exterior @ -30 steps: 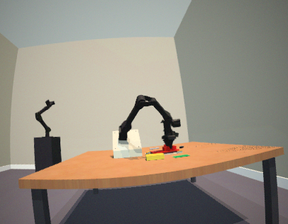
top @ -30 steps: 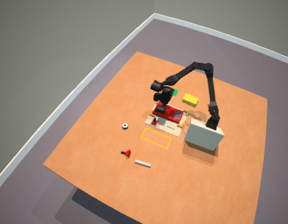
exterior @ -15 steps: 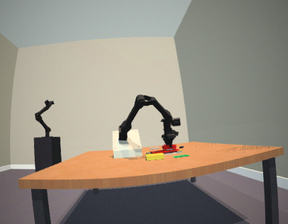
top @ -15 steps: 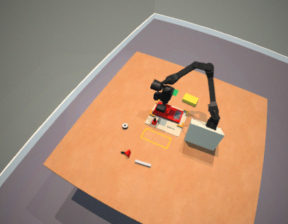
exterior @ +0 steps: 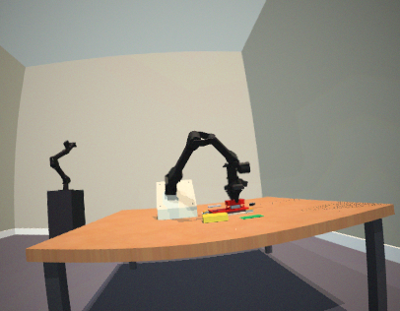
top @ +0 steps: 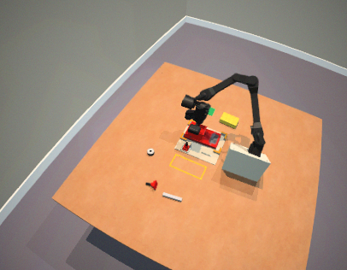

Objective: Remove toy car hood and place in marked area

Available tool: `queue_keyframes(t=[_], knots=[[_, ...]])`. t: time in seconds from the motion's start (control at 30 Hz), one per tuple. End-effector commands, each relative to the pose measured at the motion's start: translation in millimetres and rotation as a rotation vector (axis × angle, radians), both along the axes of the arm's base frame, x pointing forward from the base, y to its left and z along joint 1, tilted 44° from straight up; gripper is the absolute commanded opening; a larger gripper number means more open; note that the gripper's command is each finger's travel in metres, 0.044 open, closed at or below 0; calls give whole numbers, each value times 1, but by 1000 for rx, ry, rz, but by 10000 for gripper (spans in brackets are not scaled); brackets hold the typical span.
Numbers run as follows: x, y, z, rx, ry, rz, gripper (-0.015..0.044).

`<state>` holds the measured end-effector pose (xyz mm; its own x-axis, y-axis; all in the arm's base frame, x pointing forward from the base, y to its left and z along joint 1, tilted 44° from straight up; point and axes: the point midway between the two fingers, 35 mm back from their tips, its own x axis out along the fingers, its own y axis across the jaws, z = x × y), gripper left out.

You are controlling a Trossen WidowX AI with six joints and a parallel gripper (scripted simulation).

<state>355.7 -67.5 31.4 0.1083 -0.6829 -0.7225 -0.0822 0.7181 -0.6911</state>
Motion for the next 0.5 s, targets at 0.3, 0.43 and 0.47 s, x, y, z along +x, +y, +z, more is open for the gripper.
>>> queue_keyframes(t=[0.3,0.43,0.47], knots=[[-1,13,14,1,-6,-3,0],[-3,30,32,2,-6,-3,0],[-4,33,35,2,-6,-3,0]])
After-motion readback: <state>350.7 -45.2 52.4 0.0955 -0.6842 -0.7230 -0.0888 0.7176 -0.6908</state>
